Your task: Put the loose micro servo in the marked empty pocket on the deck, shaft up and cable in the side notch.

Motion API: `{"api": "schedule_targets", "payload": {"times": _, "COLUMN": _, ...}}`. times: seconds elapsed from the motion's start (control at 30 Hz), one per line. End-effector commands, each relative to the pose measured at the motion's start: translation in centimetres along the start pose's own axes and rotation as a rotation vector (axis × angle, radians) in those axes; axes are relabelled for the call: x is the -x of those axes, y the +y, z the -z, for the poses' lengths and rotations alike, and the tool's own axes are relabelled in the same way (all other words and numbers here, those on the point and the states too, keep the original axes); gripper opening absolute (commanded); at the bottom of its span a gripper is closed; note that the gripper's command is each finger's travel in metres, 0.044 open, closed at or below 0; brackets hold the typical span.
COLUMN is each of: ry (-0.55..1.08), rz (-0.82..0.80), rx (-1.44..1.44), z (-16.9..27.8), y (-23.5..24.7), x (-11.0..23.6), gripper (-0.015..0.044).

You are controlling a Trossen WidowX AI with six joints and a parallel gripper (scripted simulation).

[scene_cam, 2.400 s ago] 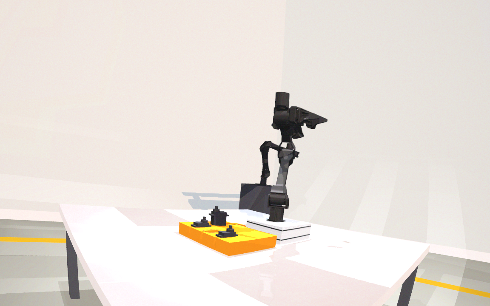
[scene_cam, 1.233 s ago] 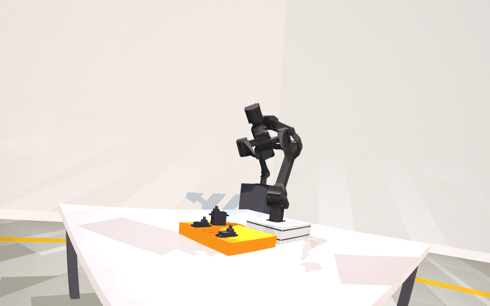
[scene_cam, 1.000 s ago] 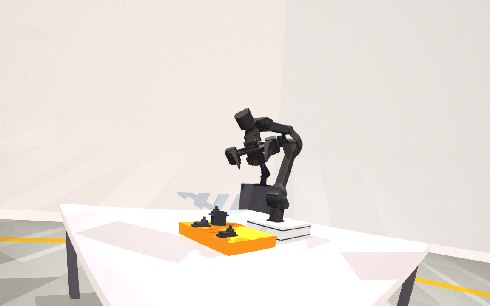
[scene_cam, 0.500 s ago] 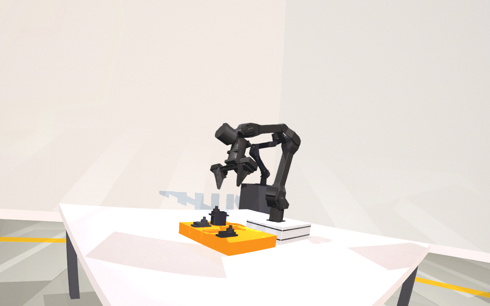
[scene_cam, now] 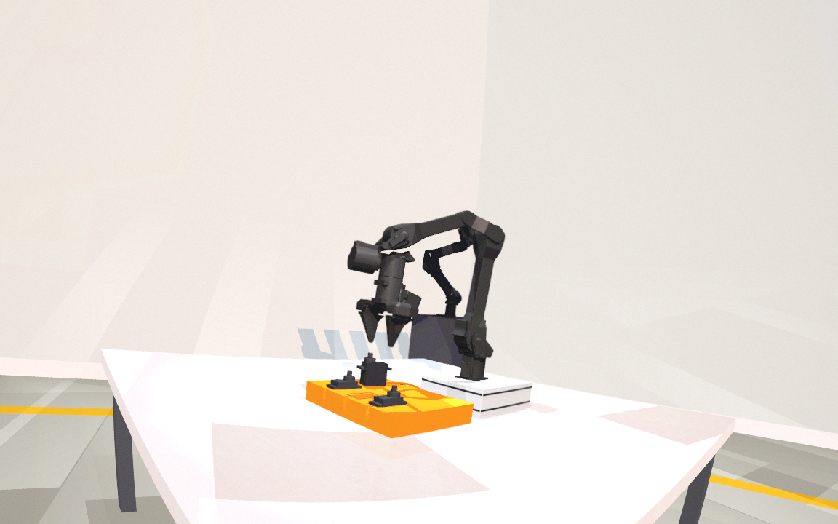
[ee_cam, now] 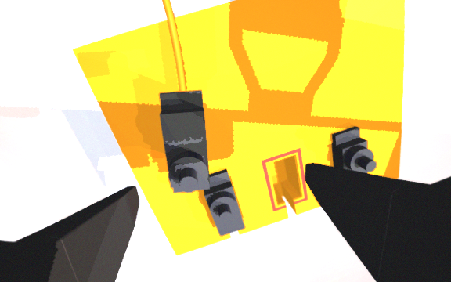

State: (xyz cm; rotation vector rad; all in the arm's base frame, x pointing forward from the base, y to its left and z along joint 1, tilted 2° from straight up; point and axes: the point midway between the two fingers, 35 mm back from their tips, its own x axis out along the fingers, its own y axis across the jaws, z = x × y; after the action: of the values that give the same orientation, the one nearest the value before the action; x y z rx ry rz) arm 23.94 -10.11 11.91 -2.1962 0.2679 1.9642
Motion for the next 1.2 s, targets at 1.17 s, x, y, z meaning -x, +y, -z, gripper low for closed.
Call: {"api": "schedule_targets", "payload": {"times": 1.17, "ry": -0.091, "rz": -0.052, "rx": -0.039, "z": -1.8, "y": 2.0, "x": -5.4, "gripper": 0.0309}}
